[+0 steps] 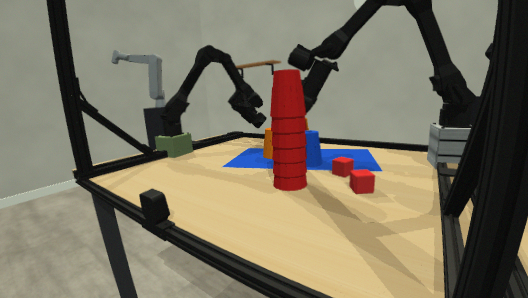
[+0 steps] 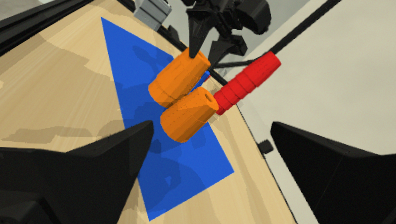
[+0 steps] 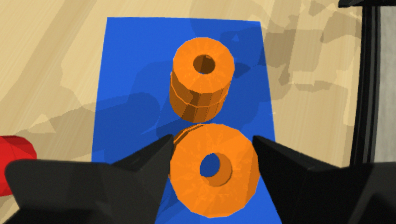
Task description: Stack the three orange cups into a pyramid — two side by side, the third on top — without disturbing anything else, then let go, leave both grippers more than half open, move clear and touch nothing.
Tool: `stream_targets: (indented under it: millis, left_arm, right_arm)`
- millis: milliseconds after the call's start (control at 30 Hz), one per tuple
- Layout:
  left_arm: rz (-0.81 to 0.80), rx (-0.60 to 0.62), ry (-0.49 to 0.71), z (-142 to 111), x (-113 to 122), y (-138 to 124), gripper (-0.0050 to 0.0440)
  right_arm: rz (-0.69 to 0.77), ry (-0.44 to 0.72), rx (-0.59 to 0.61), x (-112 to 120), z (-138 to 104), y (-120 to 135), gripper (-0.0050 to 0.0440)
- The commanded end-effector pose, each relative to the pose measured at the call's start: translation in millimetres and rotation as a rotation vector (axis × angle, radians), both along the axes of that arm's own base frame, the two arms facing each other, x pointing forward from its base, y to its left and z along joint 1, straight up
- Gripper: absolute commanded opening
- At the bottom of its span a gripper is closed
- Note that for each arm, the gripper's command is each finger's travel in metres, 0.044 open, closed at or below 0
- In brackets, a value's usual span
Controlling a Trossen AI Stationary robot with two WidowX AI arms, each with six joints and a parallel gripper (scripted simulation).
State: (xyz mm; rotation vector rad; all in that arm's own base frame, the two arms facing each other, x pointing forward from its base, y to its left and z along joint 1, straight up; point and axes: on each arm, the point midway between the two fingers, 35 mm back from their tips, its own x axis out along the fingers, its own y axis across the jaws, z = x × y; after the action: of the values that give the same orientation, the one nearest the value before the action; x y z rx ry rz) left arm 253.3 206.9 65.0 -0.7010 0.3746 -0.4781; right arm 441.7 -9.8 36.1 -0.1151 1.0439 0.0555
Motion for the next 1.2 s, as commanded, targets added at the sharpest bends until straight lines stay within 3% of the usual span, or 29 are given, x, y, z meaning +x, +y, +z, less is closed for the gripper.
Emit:
stream_targets:
  millis: [0,167,500,1000,1167]
  left_arm:
    - [0.001,-0.003,0.000,-1,0,0,0.0440]
    - [0.001,-0.003,0.000,-1,0,0,0.0440]
    - [0.001,-0.003,0.000,-1,0,0,0.0440]
    - [0.001,-0.003,0.000,-1,0,0,0.0440]
    - [0.001,-0.003,0.000,-1,0,0,0.0440]
  right_arm:
    - [0.006,0.003,-0.002,0,-1,0,0.0224]
    - [0.006,0.003,-0.002,0,-1,0,0.0224]
    - [0.006,0.003,-0.002,0,7,-1,0.0000]
    - [0.006,0.003,-0.002,0,8,-1,0.0000]
    - [0.006,0.003,-0.001,1,35,-1,0.0000]
